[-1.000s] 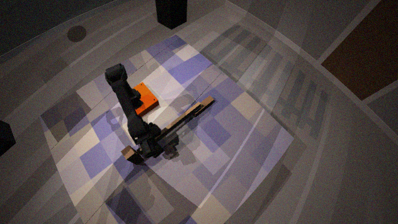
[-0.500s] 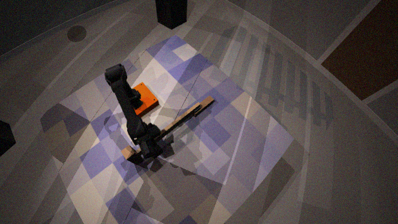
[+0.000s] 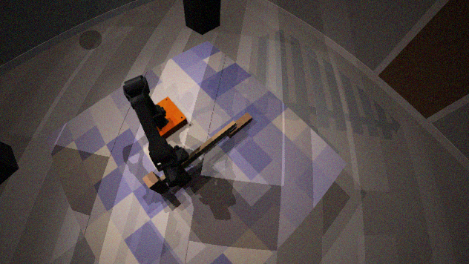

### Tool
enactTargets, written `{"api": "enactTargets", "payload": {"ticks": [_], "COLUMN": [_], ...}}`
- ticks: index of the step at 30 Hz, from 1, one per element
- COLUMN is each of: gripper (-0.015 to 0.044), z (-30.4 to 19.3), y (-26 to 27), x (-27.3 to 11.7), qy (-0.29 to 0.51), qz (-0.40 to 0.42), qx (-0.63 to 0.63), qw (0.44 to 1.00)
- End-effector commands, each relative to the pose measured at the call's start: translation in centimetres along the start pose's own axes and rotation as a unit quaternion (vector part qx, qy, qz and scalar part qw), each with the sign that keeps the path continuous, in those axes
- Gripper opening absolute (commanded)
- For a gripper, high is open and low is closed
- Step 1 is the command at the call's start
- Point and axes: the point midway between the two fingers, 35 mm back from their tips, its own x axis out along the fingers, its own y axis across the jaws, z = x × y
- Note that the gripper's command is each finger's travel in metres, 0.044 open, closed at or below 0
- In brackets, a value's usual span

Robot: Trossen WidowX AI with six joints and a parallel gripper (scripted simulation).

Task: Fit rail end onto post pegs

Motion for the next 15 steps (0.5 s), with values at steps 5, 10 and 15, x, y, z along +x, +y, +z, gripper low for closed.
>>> {"api": "enactTargets", "payload": {"ticks": [5,10,15], "gripper": [0.0315,0.0440,0.0440], "z": [0.01,0.01,0.01], "y": [0.03,0.03,0.03], "x": [0.01,0.01,0.01], "qy": [0.000,0.000,0.000], "qz": [0.000,0.000,0.000], "qx": [0.000,0.000,0.000], "qw": [1.000,1.000,1.000]}}
